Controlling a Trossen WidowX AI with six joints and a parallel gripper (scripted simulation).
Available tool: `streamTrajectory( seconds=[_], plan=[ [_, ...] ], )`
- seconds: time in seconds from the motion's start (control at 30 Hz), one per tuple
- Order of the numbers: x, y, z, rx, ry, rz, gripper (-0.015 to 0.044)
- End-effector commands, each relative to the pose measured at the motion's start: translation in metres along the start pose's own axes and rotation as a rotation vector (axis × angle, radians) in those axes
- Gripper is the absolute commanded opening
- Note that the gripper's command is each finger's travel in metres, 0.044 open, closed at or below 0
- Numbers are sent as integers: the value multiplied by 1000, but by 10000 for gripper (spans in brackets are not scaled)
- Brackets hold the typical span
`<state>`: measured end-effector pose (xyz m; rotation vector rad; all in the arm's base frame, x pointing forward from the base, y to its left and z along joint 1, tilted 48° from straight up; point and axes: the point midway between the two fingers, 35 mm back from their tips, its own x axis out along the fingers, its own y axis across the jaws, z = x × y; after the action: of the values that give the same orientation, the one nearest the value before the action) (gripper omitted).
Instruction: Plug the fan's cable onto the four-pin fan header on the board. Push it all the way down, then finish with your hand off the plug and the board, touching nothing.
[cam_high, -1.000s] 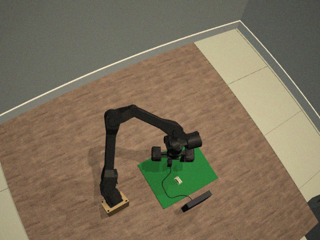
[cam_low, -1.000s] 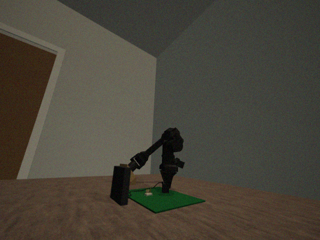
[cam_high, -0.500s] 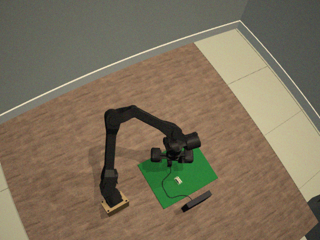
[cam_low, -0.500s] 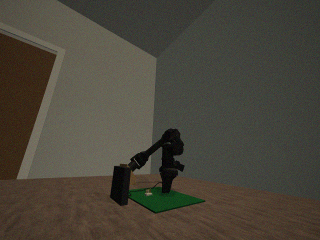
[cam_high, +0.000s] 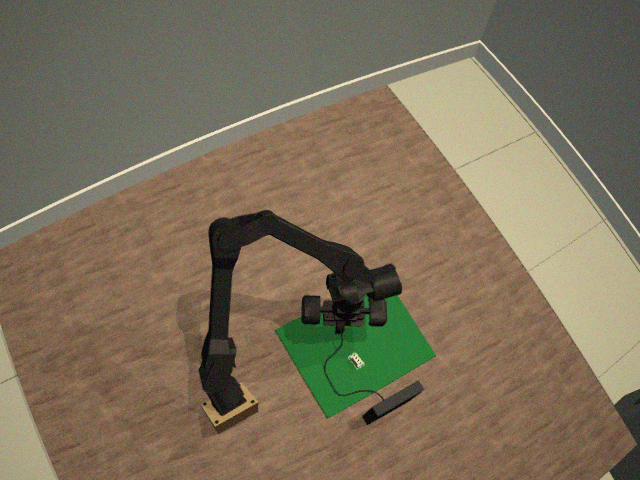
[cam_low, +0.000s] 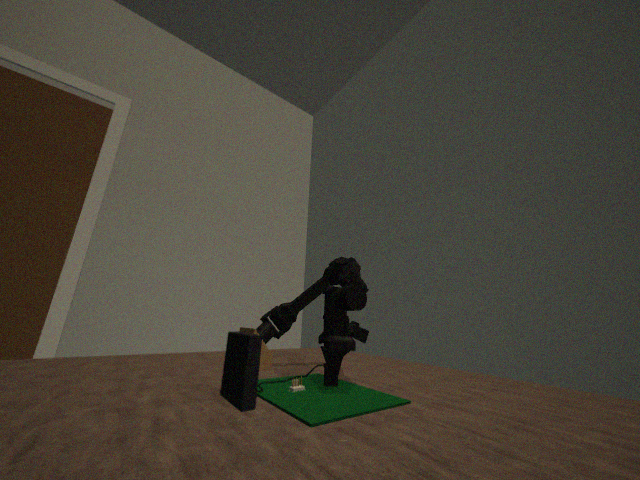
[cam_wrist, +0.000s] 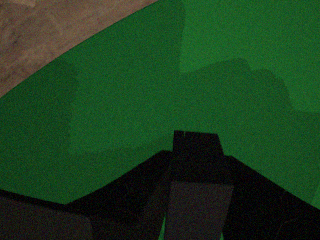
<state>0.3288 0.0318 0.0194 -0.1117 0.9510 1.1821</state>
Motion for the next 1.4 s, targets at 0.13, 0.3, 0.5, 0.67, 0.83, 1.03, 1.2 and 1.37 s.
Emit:
streamTrajectory(
  seconds=[0.13, 0.3, 0.5, 0.67, 0.83, 1.03, 1.2, 1.37],
  plan=[
    [-50, 0, 0, 5, 0, 4, 0],
    [-49, -4, -4, -17, 1, 3, 0],
    [-49, -19, -30, -214, 4, 0, 0],
    [-49, -29, -53, -383, 6, 0, 0],
    [-48, -38, -77, -553, 5, 1, 0],
    [-47, -42, -89, -637, 4, 2, 0],
    [-47, -42, -89, -637, 4, 2, 0],
    [-49, -40, -86, -644, 4, 2, 0]
  ],
)
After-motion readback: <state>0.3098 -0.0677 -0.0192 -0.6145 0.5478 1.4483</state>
